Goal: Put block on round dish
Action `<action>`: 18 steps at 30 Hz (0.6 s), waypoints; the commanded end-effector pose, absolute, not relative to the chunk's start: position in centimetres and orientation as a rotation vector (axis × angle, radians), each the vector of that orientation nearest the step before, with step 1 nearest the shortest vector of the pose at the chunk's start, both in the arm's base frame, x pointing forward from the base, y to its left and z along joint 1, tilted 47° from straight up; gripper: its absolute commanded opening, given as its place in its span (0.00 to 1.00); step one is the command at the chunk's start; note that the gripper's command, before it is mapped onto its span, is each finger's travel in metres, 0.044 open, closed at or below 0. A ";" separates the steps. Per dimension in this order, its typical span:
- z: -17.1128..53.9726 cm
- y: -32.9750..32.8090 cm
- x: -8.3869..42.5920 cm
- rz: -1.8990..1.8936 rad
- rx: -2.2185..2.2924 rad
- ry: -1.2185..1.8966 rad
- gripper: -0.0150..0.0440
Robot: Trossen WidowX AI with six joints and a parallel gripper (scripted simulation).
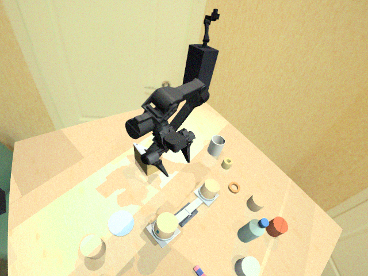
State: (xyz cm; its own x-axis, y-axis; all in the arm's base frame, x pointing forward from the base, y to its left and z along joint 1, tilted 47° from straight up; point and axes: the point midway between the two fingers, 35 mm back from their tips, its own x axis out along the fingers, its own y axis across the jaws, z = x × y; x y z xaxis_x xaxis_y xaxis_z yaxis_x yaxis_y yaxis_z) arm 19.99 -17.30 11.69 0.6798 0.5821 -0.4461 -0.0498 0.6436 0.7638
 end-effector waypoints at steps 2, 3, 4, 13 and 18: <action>12.1 -15.9 21.5 0.399 0.922 0.859 1.00; 12.1 -15.6 21.7 0.396 0.946 0.881 1.00; 12.2 -15.4 22.0 0.392 0.971 0.905 1.00; 12.8 -12.6 24.4 0.319 1.176 1.118 1.00; 13.1 -11.2 25.5 0.247 1.286 1.237 1.00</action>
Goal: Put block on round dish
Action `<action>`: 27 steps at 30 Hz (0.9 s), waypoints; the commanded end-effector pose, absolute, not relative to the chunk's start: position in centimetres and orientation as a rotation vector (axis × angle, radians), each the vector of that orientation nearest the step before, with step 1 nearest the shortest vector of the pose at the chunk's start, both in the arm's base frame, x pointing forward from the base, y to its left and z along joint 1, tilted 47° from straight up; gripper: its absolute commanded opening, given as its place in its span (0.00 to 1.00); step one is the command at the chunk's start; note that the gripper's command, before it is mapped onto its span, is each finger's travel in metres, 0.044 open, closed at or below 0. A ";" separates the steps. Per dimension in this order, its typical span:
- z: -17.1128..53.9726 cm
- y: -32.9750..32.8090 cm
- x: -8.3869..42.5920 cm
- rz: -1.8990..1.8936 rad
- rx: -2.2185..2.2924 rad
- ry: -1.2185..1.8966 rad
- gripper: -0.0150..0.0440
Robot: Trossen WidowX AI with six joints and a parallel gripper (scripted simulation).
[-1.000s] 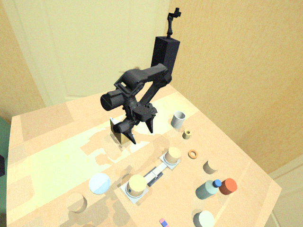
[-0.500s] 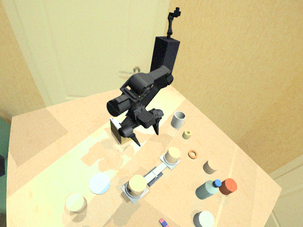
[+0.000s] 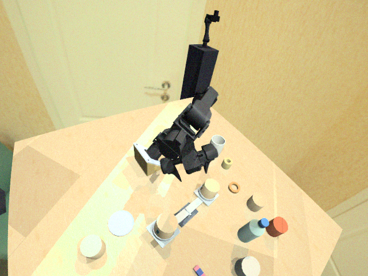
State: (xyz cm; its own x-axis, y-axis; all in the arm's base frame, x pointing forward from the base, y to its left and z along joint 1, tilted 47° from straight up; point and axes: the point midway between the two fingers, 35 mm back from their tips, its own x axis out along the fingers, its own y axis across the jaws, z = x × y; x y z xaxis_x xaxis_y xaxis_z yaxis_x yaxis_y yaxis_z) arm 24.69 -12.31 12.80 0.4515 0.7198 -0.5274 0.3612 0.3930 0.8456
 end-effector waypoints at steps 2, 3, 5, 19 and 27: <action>13.3 -10.5 26.0 0.213 1.327 1.283 1.00; 13.3 -10.2 26.2 0.194 1.347 1.307 1.00; 13.5 -9.6 26.6 0.155 1.386 1.352 1.00; 14.6 -4.6 28.9 -0.203 1.605 1.630 1.00; 15.3 -1.5 29.7 -0.468 1.692 1.739 1.00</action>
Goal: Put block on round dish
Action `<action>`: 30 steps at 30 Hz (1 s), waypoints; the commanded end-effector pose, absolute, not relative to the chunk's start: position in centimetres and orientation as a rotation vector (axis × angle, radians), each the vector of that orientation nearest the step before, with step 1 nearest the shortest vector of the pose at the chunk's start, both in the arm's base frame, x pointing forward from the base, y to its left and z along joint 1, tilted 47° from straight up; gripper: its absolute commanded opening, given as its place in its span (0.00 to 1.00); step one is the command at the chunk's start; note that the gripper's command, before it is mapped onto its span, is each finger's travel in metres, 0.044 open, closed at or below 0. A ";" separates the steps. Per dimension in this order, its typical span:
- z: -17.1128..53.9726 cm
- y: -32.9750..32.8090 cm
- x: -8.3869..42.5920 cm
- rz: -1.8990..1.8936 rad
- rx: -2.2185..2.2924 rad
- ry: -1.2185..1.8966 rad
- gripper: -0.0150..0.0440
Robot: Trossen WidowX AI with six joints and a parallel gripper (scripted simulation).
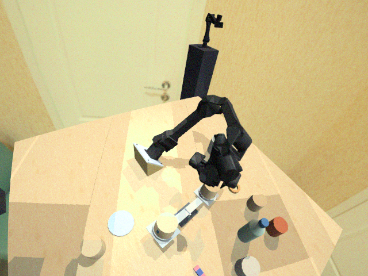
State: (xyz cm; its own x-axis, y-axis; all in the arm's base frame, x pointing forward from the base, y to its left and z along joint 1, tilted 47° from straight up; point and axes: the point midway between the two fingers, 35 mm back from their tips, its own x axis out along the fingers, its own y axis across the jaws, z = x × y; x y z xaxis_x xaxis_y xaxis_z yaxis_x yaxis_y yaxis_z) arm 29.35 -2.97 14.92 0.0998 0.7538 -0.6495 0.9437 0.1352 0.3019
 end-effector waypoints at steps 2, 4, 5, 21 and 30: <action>15.5 -0.6 29.9 -0.539 1.710 1.758 1.00; 15.6 -0.1 30.0 -0.585 1.720 1.769 1.00; 15.6 -0.1 30.0 -0.591 1.722 1.770 1.00; 14.5 1.1 30.0 -0.590 1.722 1.770 1.00; 13.5 2.1 30.2 -0.590 1.722 1.769 1.00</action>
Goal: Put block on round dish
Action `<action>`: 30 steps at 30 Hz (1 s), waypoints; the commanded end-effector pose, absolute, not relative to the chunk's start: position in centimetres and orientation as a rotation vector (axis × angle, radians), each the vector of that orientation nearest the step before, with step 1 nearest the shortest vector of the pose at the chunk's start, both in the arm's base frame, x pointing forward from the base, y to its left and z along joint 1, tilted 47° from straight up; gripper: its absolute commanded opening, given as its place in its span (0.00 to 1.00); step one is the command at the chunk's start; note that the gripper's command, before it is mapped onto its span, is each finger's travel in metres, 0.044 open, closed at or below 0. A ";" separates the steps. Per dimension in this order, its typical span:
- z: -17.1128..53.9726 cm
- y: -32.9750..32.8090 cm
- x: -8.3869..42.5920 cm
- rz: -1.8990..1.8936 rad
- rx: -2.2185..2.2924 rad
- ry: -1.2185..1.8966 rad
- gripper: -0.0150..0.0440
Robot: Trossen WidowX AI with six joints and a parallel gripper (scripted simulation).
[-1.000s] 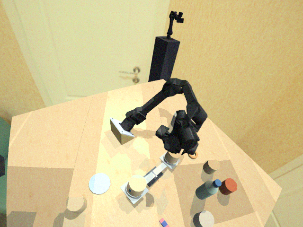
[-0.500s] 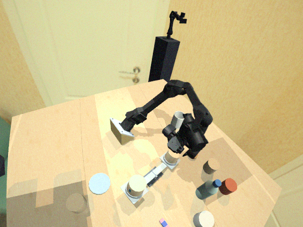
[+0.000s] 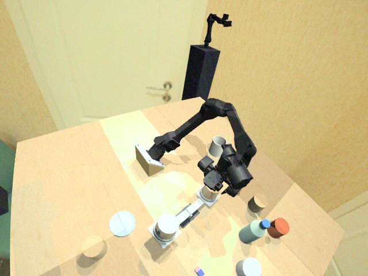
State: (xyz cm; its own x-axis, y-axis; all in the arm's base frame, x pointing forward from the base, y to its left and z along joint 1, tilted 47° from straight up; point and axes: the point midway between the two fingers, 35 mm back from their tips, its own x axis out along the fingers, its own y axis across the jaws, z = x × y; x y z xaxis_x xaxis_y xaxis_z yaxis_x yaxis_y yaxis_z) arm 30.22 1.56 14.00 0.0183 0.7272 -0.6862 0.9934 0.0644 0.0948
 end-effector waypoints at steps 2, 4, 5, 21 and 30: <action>13.3 2.4 30.2 -0.590 1.722 1.768 1.00; 13.1 2.6 30.2 -0.590 1.722 1.768 1.00; 13.0 2.7 30.2 -0.590 1.722 1.768 1.00; 11.3 4.6 30.2 -0.588 1.723 1.769 1.00; 10.5 5.5 30.1 -0.586 1.724 1.770 1.00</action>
